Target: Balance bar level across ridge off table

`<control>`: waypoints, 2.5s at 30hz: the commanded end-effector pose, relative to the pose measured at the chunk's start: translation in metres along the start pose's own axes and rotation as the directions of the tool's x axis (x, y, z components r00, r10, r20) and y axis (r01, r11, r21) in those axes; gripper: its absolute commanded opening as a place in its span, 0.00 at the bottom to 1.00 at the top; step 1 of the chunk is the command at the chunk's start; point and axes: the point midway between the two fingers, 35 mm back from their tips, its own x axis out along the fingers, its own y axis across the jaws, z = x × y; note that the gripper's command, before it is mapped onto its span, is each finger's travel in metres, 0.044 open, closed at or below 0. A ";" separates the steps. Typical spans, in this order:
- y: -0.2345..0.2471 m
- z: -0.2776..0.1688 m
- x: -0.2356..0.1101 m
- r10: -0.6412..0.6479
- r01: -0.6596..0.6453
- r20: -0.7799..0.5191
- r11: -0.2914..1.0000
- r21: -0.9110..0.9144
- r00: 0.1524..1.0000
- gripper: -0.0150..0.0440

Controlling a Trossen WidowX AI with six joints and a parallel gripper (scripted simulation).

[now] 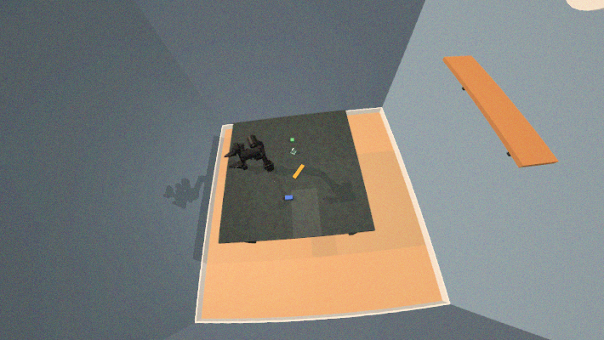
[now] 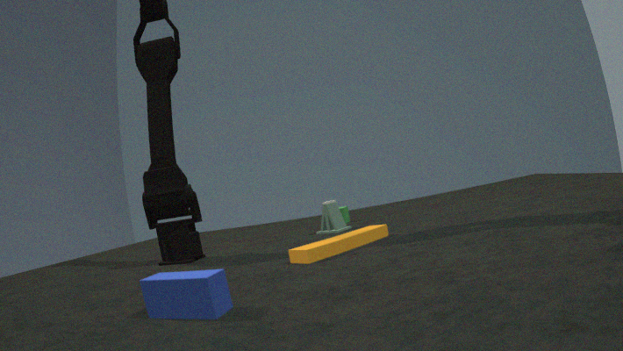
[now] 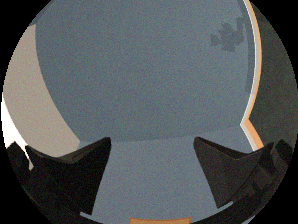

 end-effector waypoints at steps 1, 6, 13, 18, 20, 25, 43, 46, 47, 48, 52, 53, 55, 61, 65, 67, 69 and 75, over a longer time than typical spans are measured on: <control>0.000 -0.001 0.000 0.001 -0.001 -0.002 1.000 -0.004 1.000 0.89; -0.003 -0.026 -0.010 0.036 -0.049 -0.088 0.989 -0.143 0.995 0.79; -0.018 -0.087 -0.045 0.085 -0.227 -0.321 0.870 -0.438 0.943 0.79; -0.039 -0.127 -0.081 0.080 -0.399 -0.495 0.706 -0.585 0.865 0.79; -0.048 -0.142 -0.097 0.069 -0.474 -0.562 0.628 -0.617 0.824 0.79; -0.076 -0.174 -0.143 0.021 -0.659 -0.716 0.412 -0.629 0.697 0.79; -0.210 -0.193 -0.339 -0.358 -0.954 -0.931 -0.297 0.037 0.075 0.79; -0.235 -0.180 -0.370 -0.439 -0.908 -0.898 -0.365 0.205 -0.026 0.79; -0.243 -0.174 -0.380 -0.466 -0.886 -0.883 -0.383 0.261 -0.058 0.79; -0.251 -0.168 -0.390 -0.493 -0.861 -0.865 -0.398 0.316 -0.089 0.79; -0.283 -0.140 -0.425 -0.600 -0.731 -0.775 -0.436 0.525 -0.199 0.79; -0.290 -0.132 -0.433 -0.626 -0.692 -0.748 -0.439 0.573 -0.223 0.79; -0.305 -0.114 -0.448 -0.676 -0.606 -0.688 -0.438 0.664 -0.265 0.79; -0.346 -0.054 -0.481 -0.810 -0.307 -0.474 -0.380 0.873 -0.345 0.79; -0.369 -0.009 -0.494 -0.880 -0.089 -0.313 -0.301 0.949 -0.356 0.79; -0.379 0.014 -0.498 -0.909 0.019 -0.230 -0.252 0.968 -0.349 0.79; -0.388 0.037 -0.499 -0.932 0.125 -0.146 -0.198 0.972 -0.333 0.79; -0.408 0.106 -0.493 -0.966 0.414 0.097 -0.011 0.910 -0.238 0.79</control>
